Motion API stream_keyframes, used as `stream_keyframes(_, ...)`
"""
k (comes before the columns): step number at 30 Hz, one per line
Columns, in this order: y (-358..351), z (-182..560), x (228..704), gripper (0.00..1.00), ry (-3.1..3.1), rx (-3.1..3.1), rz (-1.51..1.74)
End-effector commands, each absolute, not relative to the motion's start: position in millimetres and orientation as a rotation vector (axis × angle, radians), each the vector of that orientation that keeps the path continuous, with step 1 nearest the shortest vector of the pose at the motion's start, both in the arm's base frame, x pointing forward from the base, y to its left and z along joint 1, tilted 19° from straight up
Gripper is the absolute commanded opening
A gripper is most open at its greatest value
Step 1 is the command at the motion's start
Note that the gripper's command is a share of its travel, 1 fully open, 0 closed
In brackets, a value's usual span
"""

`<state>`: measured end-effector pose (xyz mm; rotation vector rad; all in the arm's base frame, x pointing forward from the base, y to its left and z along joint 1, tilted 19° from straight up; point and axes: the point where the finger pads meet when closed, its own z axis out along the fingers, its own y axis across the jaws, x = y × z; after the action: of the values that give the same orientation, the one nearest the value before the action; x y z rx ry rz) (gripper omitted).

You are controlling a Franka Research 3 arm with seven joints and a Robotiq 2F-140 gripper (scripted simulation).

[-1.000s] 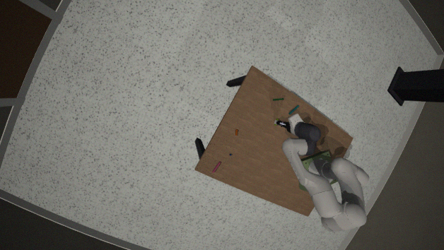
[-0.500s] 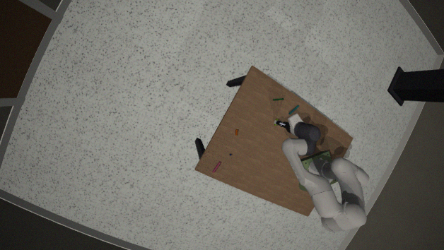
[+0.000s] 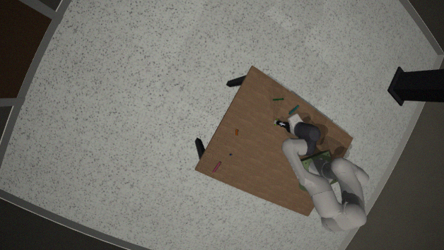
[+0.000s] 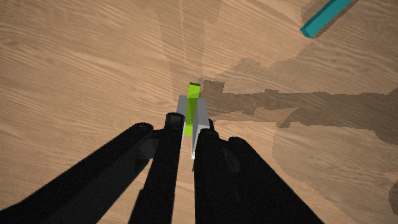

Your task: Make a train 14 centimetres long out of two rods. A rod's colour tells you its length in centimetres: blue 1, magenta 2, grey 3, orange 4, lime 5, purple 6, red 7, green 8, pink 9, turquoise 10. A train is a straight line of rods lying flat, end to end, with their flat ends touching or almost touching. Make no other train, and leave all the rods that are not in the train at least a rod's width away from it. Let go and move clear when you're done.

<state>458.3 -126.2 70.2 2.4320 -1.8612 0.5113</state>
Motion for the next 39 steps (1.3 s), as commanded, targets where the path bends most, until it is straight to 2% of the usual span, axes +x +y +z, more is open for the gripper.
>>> stream_keyframes(1,-126,71,460,0.12,-1.858,2.432,0.516)
stream_keyframes(39,-129,59,463,0.12,-1.858,2.432,0.516)
